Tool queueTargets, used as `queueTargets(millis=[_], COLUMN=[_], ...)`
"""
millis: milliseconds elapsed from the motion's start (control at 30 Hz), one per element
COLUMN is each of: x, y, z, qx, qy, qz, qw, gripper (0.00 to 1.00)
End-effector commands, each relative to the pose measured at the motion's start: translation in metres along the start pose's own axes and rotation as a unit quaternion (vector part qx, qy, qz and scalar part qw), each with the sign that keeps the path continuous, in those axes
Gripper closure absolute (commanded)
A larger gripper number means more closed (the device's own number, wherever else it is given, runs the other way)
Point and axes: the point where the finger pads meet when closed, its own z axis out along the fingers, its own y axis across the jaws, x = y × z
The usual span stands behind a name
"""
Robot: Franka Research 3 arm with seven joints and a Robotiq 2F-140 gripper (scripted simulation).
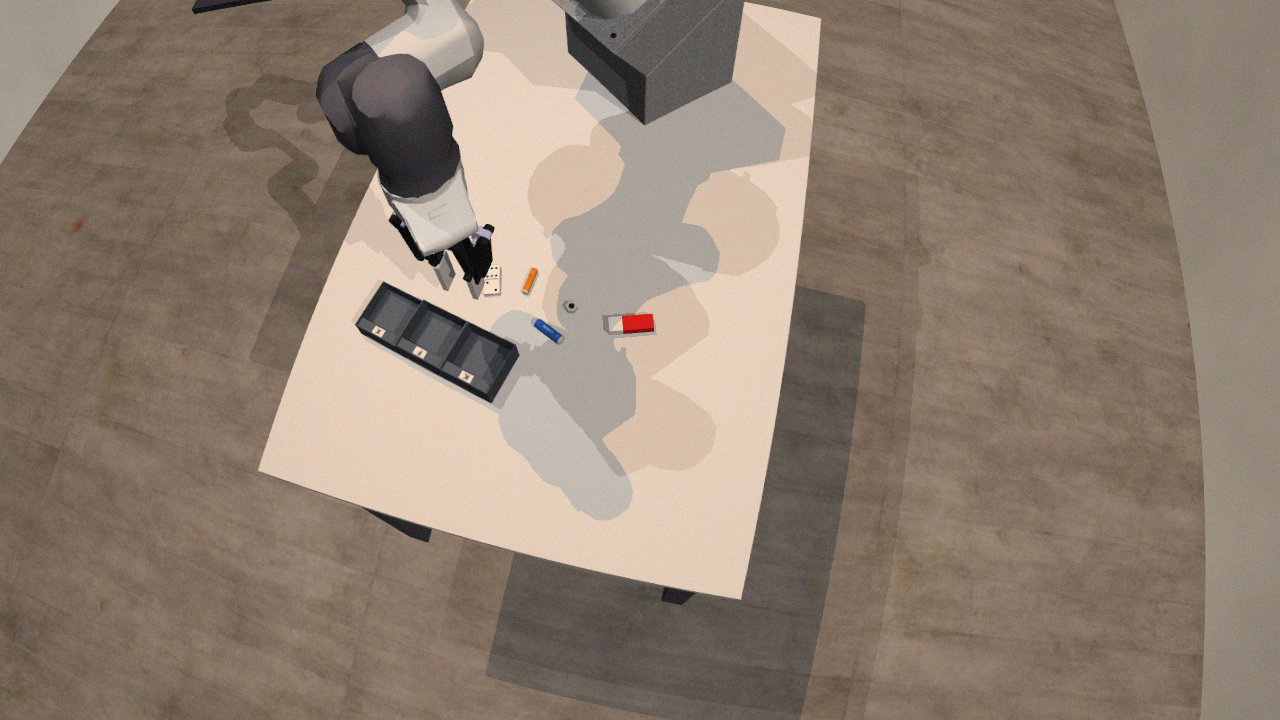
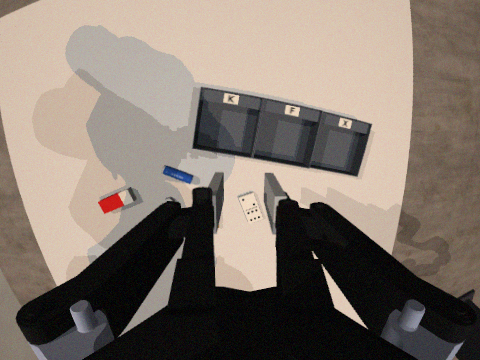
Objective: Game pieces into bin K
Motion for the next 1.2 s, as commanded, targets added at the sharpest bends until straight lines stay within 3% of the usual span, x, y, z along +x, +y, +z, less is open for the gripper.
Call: queueTargets(millis=[0, 133, 333, 433, 1167], x=[-0.015, -0.028, -0.064, -0.082, -0.082], y=[0.001, 0.004, 0.012, 0.016, 0.015], z=[0.019, 0.03, 0.063, 0.08, 0.082], qx=[0.004, 0.003, 0.009, 0.009, 0.009], qy=[0.008, 0.007, 0.018, 0.018, 0.018], qz=[-0.078, -0.1, -0.183, -0.183, -0.183], qw=[0.997, 0.995, 0.983, 0.983, 0.983], gripper=[0.75, 0.75, 0.75, 0.75, 0.75])
